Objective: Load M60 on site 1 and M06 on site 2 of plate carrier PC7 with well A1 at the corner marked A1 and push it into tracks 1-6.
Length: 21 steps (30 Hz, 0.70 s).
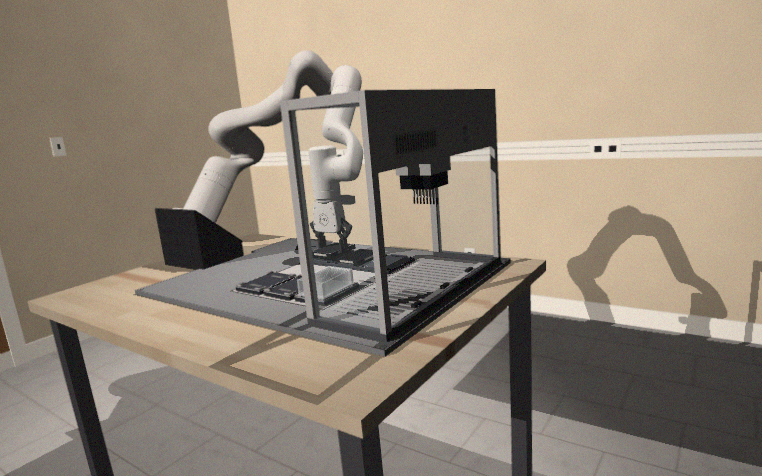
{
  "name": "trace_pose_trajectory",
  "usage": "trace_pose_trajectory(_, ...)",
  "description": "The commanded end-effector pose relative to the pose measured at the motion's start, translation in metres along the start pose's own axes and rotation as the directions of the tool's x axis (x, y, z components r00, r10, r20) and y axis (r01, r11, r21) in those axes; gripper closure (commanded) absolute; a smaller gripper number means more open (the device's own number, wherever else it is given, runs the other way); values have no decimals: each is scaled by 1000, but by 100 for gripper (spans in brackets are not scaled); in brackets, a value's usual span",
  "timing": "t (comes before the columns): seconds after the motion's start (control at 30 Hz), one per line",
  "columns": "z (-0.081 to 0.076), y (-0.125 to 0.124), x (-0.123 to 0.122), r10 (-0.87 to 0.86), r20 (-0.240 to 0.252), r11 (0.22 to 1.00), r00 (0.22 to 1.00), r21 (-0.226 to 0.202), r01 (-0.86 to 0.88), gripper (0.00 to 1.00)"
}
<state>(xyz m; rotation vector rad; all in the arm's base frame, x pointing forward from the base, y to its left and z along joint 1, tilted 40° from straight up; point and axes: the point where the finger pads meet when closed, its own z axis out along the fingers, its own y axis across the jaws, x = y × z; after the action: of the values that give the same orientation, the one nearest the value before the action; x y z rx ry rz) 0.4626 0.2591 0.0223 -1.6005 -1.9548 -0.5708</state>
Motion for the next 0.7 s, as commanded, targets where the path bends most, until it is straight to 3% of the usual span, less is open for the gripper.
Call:
trace_pose_trajectory(0.0, 1, 1, 0, 0, 0, 1000, 1000, -1, 0, 100)
trace_pose_trajectory(0.67, 9, 1, 0, 0, 0, 1000, 1000, -1, 0, 100)
